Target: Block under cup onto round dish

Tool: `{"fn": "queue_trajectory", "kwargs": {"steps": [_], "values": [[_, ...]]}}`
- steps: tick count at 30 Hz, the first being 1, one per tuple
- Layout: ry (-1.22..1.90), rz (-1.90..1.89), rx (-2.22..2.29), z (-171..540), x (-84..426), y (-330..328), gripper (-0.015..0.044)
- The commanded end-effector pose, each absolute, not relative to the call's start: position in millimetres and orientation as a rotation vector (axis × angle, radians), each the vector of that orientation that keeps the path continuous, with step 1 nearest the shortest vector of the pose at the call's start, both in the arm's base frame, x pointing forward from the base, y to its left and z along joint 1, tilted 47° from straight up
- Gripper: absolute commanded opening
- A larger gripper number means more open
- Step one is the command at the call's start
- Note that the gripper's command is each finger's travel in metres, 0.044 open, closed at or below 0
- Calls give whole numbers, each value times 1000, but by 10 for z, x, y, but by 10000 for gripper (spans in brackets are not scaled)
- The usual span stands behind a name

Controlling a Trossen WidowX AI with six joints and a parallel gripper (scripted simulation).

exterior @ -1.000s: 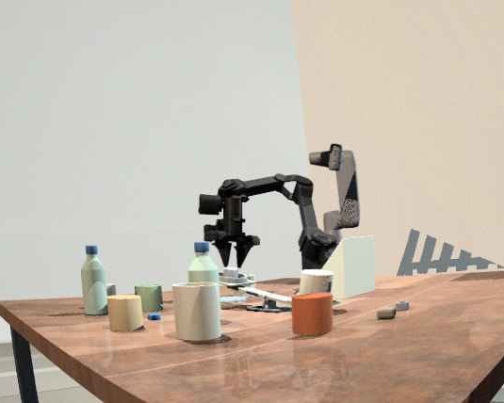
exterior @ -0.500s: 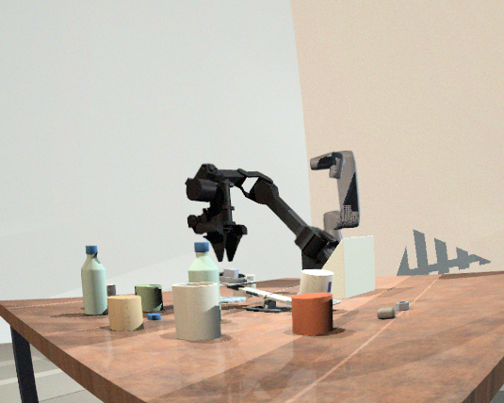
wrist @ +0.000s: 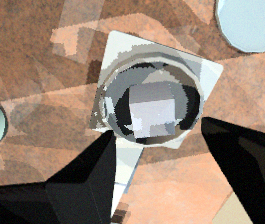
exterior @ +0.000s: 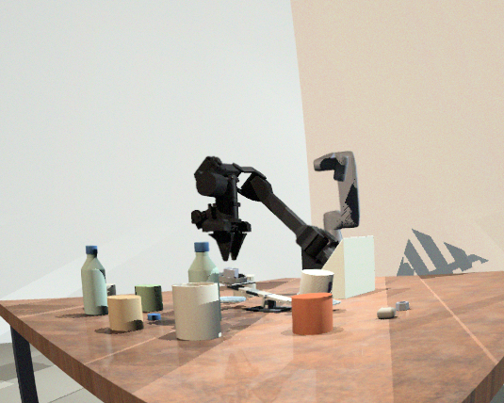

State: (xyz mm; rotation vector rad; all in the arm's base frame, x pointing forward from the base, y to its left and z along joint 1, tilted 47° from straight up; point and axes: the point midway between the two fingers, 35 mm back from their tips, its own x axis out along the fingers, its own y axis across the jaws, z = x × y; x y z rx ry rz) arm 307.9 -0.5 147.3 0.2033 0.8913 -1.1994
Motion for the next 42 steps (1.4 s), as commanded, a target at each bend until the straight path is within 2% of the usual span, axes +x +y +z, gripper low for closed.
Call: {"fn": "queue_trajectory", "kwargs": {"steps": [1,24,28,36,40,42], "values": [[891,-1201,193,1427,3078,-50,260],[889,-1202,193,1194,3104,-303,260],[889,-1202,193,1194,3104,-303,155],[889,-1202,193,1194,3104,-303,102],[893,-1190,186,1250,3108,-238,0],[899,-1174,176,1329,3110,-148,0]]}}
